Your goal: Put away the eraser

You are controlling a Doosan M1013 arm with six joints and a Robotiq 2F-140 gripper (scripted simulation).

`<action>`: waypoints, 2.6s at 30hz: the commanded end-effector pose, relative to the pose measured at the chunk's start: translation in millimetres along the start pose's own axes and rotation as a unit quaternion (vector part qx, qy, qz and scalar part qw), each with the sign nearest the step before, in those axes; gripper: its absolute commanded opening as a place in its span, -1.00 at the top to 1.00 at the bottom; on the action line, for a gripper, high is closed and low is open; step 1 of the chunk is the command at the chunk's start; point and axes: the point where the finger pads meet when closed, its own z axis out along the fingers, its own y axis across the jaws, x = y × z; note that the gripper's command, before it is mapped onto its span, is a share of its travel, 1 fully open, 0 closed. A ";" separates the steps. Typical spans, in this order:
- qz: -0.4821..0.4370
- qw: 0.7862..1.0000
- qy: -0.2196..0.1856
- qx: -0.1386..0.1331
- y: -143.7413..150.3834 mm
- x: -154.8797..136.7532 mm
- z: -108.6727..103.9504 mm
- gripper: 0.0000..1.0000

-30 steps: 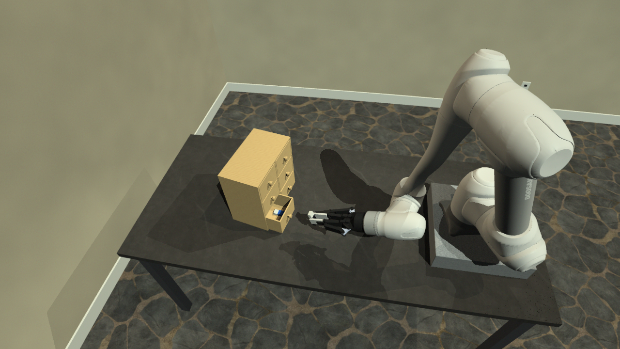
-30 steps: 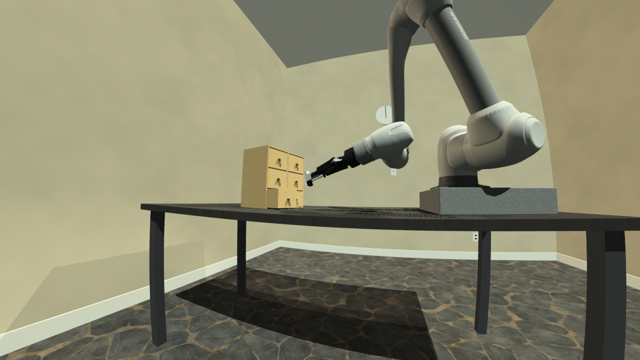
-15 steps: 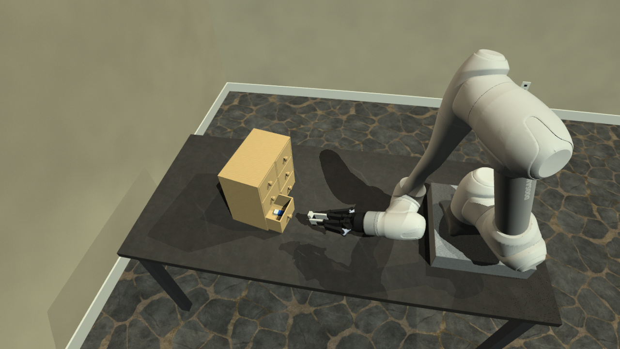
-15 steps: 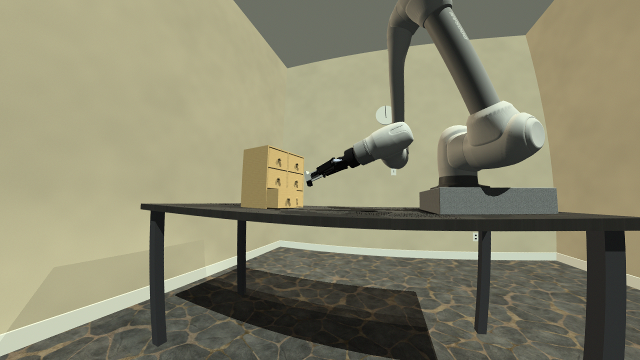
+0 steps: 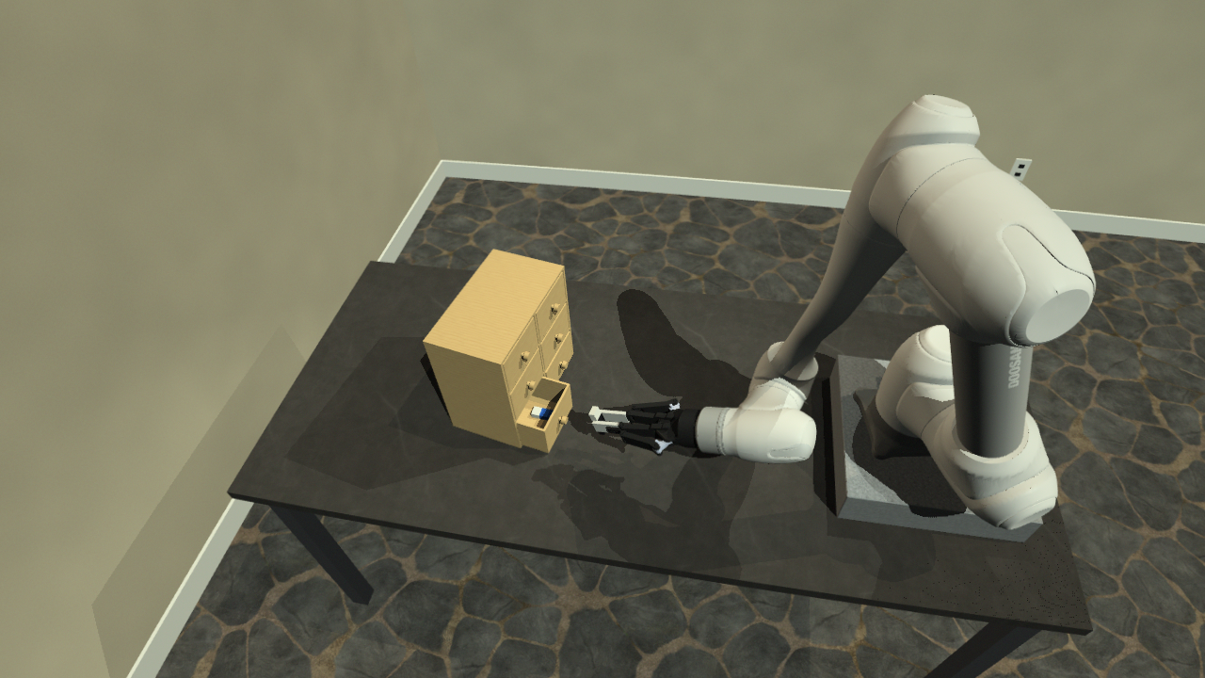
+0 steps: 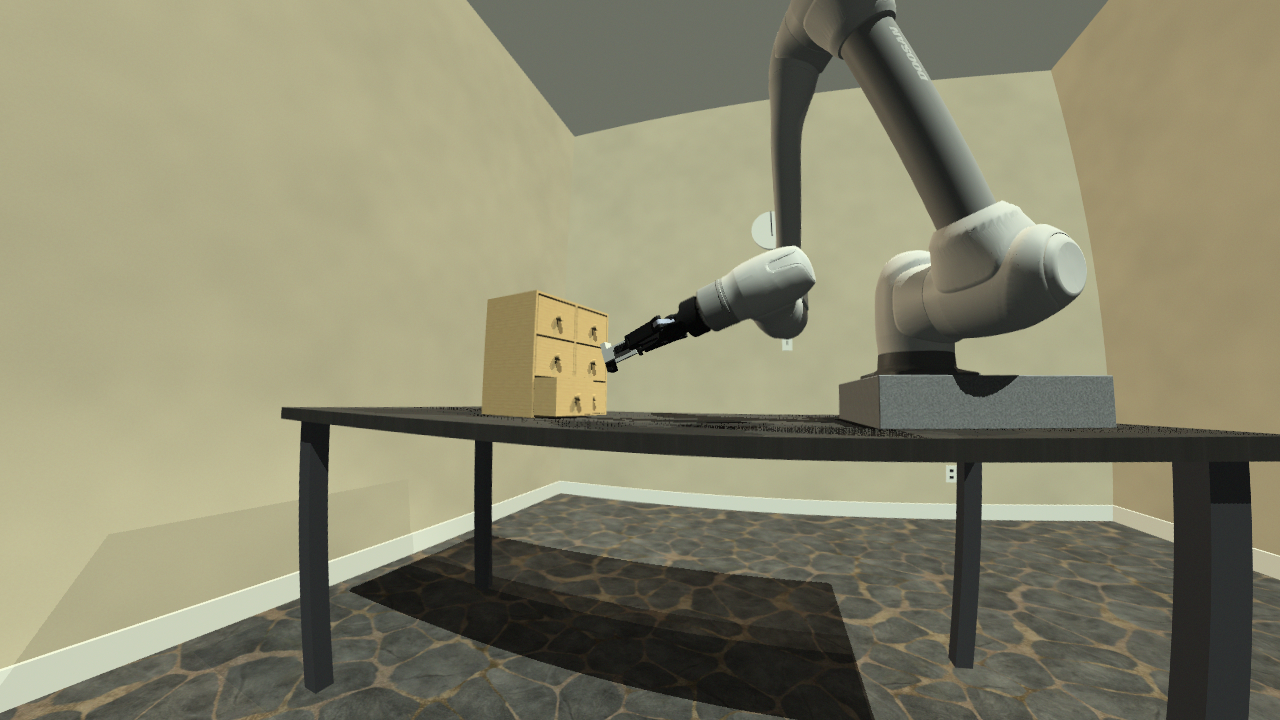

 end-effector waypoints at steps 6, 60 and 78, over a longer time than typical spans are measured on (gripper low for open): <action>-0.002 1.000 -0.002 0.001 -1.7 7.4 25.3 0.77; -0.002 1.000 -0.002 0.001 -2.2 49.8 143.1 0.77; -0.002 1.000 -0.002 0.001 -2.2 49.8 143.1 0.77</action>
